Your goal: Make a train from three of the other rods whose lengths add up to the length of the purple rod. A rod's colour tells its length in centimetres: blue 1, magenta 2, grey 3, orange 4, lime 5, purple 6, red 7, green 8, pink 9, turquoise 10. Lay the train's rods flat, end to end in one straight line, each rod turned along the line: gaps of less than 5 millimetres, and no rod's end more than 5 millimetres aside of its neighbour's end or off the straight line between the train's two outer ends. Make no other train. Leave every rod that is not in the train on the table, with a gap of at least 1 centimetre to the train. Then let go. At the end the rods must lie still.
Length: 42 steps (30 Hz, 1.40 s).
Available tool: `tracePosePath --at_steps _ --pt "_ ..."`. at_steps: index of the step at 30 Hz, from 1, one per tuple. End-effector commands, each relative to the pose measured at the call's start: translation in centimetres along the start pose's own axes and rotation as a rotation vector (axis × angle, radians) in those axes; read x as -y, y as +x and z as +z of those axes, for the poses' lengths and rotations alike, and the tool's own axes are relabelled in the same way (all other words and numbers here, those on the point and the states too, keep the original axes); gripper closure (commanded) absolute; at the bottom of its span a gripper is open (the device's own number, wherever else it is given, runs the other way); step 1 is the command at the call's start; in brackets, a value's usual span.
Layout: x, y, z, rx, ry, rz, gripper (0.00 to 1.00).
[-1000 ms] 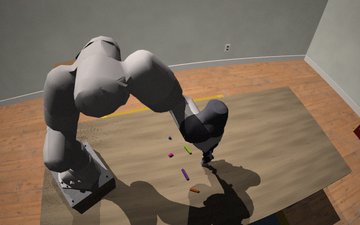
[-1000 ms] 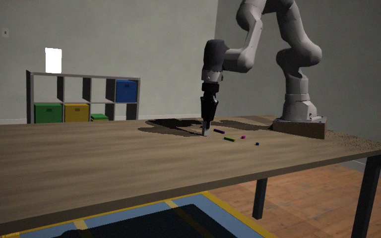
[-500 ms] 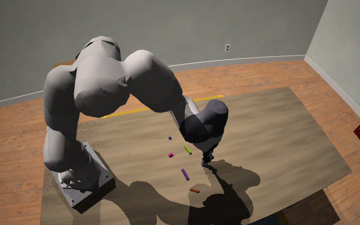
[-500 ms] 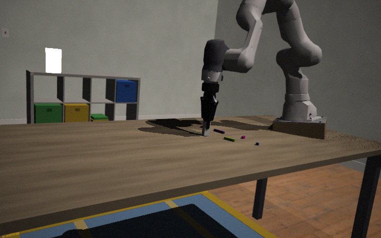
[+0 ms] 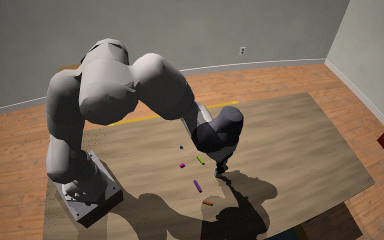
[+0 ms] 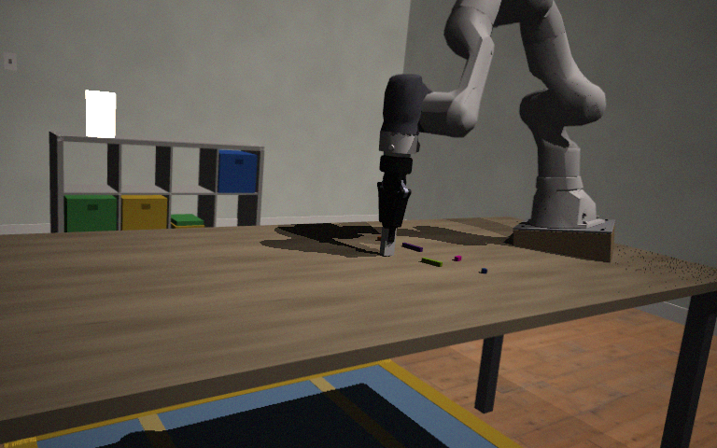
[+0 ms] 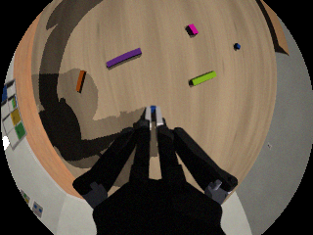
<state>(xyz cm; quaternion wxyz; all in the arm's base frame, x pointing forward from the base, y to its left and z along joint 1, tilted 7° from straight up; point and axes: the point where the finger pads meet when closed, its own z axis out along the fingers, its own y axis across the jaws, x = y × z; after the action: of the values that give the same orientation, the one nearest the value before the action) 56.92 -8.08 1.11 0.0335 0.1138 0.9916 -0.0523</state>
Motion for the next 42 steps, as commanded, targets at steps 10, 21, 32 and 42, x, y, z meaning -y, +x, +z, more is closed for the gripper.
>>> tracePosePath --at_steps 10,21,32,42 --pt "0.0 -0.1 -4.7 0.002 0.001 0.005 0.97" --pt "0.0 -0.1 -9.9 0.002 0.001 0.005 0.97" --pt "-1.2 0.6 -10.0 0.002 -0.001 0.024 0.97" --pt "-9.7 6.7 -10.1 -0.001 -0.007 0.173 0.97"
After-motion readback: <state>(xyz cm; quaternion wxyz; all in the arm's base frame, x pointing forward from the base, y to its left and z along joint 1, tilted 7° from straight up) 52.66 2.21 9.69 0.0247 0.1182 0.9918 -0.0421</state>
